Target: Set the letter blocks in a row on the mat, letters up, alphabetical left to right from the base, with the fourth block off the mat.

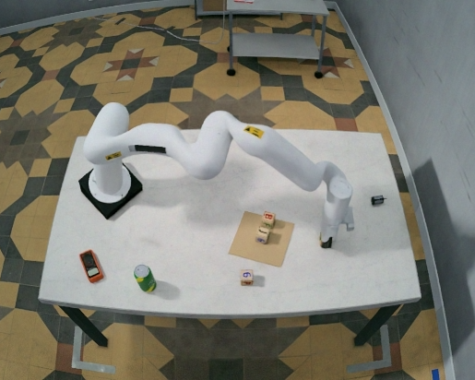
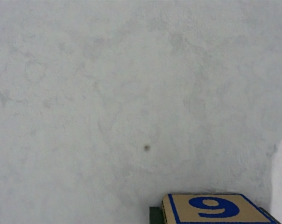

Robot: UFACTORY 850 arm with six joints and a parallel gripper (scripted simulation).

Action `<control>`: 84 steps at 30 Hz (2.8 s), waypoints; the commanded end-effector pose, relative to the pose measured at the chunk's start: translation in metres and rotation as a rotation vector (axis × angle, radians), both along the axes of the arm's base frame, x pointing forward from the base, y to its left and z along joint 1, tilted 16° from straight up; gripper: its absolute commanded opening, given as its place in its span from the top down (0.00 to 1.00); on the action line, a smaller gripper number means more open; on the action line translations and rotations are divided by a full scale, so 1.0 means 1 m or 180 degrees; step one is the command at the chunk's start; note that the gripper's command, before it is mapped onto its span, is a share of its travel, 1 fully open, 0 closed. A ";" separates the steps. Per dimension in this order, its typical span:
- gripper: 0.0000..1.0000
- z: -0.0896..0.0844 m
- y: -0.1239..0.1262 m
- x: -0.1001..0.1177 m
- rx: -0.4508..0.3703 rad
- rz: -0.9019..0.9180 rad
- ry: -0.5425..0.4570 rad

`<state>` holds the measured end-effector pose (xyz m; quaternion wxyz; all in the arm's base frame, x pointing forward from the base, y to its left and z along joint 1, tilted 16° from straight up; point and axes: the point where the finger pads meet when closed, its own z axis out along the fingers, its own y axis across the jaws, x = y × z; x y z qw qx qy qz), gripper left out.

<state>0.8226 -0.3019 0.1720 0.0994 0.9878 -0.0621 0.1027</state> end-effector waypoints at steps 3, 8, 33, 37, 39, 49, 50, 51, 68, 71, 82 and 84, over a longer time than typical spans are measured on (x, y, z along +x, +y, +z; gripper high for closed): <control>0.56 0.002 0.000 0.001 -0.0003 0.0001 -0.0008; 0.56 0.002 0.000 0.001 -0.0003 0.0001 -0.0008; 0.56 0.075 0.016 -0.014 -0.0002 0.0001 -0.0008; 0.56 0.086 0.018 -0.016 -0.0002 0.0001 -0.0008; 0.56 0.094 0.020 -0.018 -0.0002 0.0001 -0.0008; 0.56 0.098 0.021 -0.018 -0.0002 0.0001 -0.0008; 0.56 0.098 0.021 -0.019 -0.0002 0.0000 -0.0009; 0.56 0.098 0.021 -0.019 -0.0001 -0.0006 -0.0010; 0.56 0.095 0.004 -0.054 0.0189 -0.1046 -0.0234; 0.56 0.094 0.001 -0.062 0.0229 -0.1260 -0.0281; 0.56 0.090 -0.008 -0.093 0.0378 -0.2040 -0.0453; 0.56 0.089 -0.009 -0.100 0.0406 -0.2186 -0.0485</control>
